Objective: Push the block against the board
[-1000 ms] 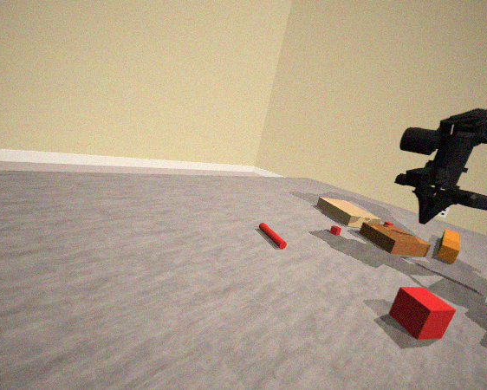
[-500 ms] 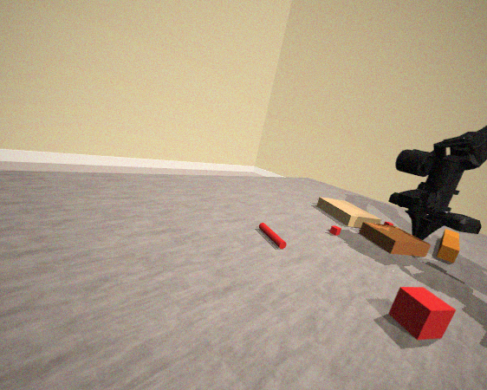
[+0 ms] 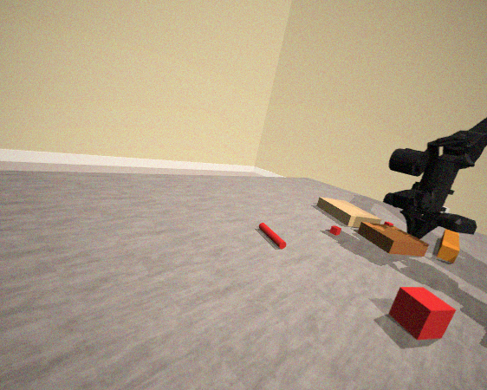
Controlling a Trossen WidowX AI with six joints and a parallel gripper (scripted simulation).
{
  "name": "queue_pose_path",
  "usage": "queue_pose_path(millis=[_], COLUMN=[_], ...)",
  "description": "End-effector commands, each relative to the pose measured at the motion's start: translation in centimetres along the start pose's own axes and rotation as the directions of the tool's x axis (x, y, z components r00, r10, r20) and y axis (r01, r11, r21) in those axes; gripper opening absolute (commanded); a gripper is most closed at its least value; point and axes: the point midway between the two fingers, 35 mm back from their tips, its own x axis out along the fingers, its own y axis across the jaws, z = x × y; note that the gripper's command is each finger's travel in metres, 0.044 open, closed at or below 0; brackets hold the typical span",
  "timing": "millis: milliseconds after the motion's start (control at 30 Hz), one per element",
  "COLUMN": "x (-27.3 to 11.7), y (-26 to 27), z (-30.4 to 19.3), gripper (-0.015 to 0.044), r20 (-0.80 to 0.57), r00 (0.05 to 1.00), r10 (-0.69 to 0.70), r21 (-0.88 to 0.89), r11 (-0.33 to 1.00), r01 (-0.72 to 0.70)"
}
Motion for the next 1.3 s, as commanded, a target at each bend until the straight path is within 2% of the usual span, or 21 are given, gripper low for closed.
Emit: queue_pose_path(millis=[0, 1033, 1100, 1267], x=[0.1, 0.1, -0.6, -5.3], y=[-0.2, 0.0, -0.4, -0.4], z=[0.2, -4.7, -4.2, -4.3], gripper=[0.0000, 0.0000, 0.0000, 0.0000], r20=[0.002, -0.001, 0.000, 0.002], r00=[1.000, 1.000, 1.000, 1.000], r10=[0.000, 0.000, -0.003, 0.000], r21=[0.003, 0.002, 0.006, 0.004], r11=[1.000, 1.000, 1.000, 1.000], r01=[0.000, 0.000, 0.003, 0.000])
